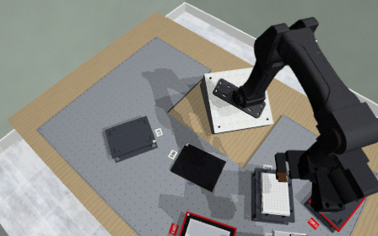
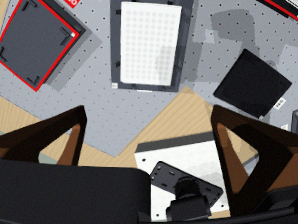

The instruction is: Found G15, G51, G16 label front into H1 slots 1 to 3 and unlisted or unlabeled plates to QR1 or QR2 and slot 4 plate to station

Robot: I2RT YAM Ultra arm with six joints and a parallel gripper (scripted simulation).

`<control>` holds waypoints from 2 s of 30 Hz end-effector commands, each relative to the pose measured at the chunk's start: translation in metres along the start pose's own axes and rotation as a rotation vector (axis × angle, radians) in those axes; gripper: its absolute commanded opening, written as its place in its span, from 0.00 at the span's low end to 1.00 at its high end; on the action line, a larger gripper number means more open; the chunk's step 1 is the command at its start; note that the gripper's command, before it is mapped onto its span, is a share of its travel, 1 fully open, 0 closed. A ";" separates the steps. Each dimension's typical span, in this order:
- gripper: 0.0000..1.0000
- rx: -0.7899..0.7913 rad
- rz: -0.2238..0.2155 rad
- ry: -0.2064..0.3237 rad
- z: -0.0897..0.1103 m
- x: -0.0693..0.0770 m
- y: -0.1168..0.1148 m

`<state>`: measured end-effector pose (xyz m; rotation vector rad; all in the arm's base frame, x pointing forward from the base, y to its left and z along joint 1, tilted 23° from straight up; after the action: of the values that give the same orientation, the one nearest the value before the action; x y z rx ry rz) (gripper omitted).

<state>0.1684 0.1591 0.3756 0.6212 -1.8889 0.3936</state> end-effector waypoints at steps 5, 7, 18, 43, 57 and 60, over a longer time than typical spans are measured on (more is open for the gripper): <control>1.00 -0.081 -0.003 -0.014 0.000 -0.011 0.000; 1.00 -0.081 -0.003 -0.014 0.000 -0.017 0.000; 1.00 -0.081 -0.003 -0.014 -0.001 -0.047 0.000; 1.00 -0.081 -0.003 -0.014 -0.001 -0.105 0.000; 1.00 -0.081 -0.003 -0.014 -0.001 -0.105 0.000; 1.00 -0.081 -0.003 -0.014 -0.001 -0.105 0.000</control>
<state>0.2014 0.1850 0.2760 0.5669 -1.8939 0.3155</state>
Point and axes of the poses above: the point where the finger pads meet when closed, its own x axis back along the fingers, its own y axis across the jaws, z = x × y, the point moved 10 cm from there along x, back along the fingers, and after that the axes turned 10 degrees about x, right-handed, at the moved point
